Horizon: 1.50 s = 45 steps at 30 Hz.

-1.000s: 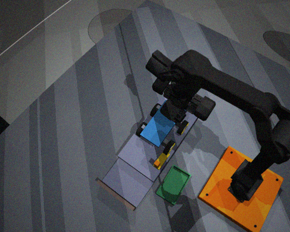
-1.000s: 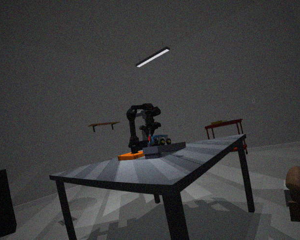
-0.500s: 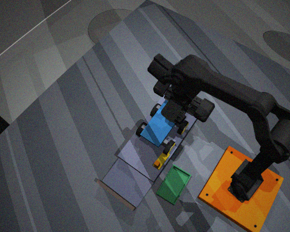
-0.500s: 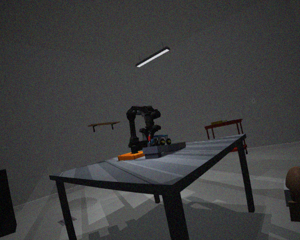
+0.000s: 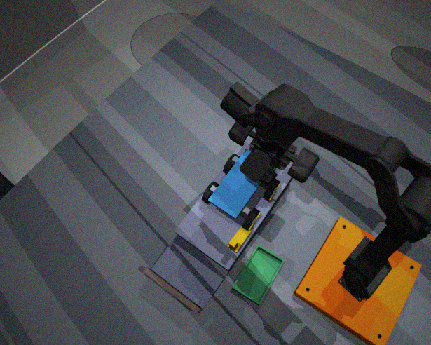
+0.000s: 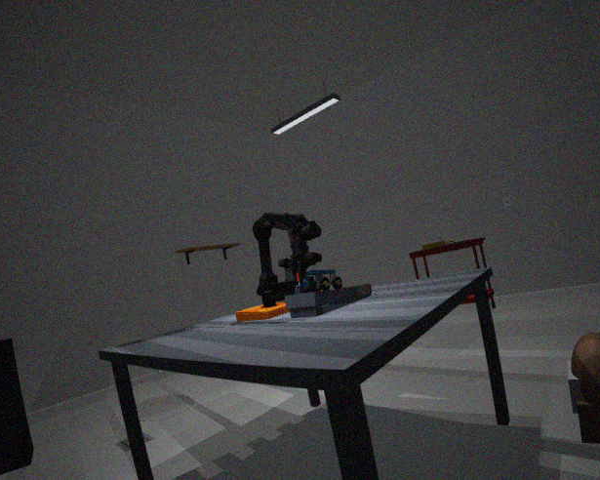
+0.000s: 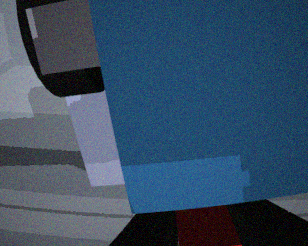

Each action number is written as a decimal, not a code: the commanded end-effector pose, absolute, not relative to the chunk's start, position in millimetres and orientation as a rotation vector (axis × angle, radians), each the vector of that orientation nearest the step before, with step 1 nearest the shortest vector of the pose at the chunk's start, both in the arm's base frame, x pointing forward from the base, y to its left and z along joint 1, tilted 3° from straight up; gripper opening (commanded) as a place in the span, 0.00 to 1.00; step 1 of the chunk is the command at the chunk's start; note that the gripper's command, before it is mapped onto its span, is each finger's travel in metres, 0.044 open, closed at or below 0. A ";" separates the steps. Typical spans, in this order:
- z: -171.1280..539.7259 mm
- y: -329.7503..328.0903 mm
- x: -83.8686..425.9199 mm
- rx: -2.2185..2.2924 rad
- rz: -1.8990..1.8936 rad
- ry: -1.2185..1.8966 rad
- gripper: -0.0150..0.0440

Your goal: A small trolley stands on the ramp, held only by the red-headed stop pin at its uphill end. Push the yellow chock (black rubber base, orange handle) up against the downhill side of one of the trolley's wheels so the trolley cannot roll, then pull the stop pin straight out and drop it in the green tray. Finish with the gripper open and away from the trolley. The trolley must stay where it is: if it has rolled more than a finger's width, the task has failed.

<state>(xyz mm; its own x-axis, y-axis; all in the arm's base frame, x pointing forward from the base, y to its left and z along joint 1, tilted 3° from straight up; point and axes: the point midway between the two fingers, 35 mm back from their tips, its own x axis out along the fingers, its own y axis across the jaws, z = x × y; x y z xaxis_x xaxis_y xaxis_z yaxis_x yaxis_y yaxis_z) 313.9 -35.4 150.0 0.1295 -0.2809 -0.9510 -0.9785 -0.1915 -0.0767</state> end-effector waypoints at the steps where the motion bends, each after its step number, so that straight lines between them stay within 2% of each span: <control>1: 150.4 -35.2 314.0 -1.611 1.104 1.251 0.30; 5: 150.5 -35.2 314.0 -1.611 1.104 1.251 0.25; 45: 178.6 -30.0 309.1 -1.611 1.109 1.248 0.25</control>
<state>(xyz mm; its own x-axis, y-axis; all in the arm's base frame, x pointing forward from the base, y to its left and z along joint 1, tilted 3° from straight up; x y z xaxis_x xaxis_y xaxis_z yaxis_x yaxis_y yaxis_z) 308.8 -29.4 174.5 0.1247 -0.2719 -0.9542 -0.9775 -0.1987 -0.0711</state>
